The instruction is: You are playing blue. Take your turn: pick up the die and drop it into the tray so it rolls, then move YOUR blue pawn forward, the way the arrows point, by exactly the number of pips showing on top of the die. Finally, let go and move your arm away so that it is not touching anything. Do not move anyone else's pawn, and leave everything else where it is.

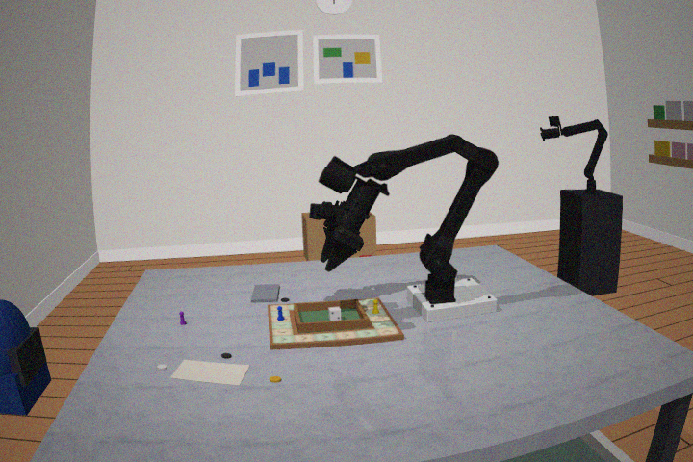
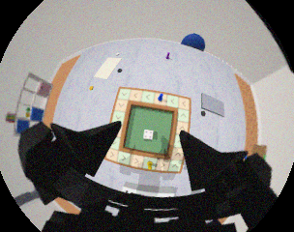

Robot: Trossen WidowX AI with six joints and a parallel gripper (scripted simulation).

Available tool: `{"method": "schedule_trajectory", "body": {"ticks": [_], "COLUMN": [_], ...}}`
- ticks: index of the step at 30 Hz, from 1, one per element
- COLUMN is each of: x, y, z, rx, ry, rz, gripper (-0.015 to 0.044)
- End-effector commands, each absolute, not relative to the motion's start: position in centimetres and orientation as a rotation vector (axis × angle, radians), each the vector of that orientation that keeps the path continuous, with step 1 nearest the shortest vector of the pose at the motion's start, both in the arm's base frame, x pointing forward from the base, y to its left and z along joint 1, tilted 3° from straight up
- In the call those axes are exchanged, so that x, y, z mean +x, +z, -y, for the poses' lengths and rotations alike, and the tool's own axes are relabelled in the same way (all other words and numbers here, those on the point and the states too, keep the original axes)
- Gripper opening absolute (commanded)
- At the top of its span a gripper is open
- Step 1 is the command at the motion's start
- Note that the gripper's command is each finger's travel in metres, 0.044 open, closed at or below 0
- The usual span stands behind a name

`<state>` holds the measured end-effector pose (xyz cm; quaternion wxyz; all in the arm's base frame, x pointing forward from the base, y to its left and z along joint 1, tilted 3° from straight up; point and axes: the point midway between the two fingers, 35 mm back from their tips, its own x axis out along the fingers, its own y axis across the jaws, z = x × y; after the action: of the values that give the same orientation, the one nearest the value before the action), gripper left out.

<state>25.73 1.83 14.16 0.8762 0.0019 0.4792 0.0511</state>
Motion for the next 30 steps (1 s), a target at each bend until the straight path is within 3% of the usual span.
{"method": "schedule_trajectory", "body": {"ticks": [1,8,12,21,25,30], "x": [26.2,26.9,27.0,35.1,38.4,38.5], "y": [13.0,11.4,11.8,10.4,8.9,8.8], "z": [-1.9,-2.1,-2.1,-1.6,-1.2,-1.0], "rx": [-0.013,-0.038,-0.027,-0.142,-0.191,-0.194], "ry": [0.107,0.109,0.107,0.207,0.253,0.255], "rz": [-1.191,-1.509,-1.458,-1.501,-1.518,-1.519], "gripper": [0.044,0.044,0.044,0.0204,0.02,0.02]}}
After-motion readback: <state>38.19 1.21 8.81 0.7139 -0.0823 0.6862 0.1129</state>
